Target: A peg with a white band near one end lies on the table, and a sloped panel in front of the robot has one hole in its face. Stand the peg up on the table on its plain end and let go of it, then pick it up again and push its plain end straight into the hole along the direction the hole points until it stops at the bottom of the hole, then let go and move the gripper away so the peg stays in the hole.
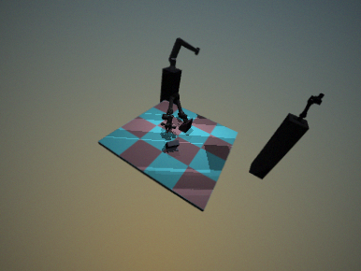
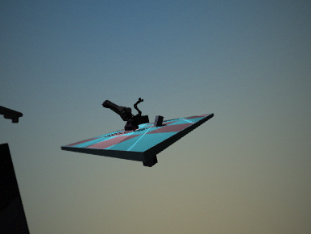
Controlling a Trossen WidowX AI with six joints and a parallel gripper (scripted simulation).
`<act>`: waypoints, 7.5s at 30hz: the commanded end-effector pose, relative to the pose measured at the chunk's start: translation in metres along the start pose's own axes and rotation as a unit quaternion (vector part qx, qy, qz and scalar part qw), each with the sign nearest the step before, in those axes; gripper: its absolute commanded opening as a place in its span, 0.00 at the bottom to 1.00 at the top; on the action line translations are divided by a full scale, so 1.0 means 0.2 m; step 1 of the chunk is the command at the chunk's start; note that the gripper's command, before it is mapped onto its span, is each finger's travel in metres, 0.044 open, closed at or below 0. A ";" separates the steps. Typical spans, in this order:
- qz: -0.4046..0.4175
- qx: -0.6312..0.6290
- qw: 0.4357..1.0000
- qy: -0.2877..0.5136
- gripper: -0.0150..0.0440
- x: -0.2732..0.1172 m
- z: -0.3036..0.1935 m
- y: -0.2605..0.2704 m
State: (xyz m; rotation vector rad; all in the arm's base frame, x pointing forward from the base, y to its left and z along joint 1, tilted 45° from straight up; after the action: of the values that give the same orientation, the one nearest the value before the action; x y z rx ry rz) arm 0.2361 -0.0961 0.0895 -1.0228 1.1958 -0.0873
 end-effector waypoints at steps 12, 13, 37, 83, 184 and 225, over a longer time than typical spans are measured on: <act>-0.010 -0.002 0.998 -0.067 0.34 -0.04 -0.06 0.02; -0.011 -0.002 0.997 -0.071 0.34 -0.05 -0.06 0.02; -0.027 -0.003 0.985 -0.173 0.34 -0.10 -0.16 0.03; -0.055 -0.006 0.931 -0.361 0.34 -0.13 -0.35 0.06; -0.079 -0.009 0.879 -0.470 0.34 -0.10 -0.52 0.12; -0.084 -0.009 0.874 -0.478 0.47 -0.10 -0.52 0.12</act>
State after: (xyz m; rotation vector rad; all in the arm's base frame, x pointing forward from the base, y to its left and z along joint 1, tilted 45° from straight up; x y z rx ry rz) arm 0.1340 -0.1338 0.0880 -0.9904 0.1978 0.2755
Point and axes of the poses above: the point midway between the two fingers, 35 mm back from their tips, its own x axis out along the fingers, its own y axis across the jaws, z = x × y, the point moved 4 cm from there along -x, back along the fingers, and after that the axes turned 9 degrees about -x, right-handed, at the moved point
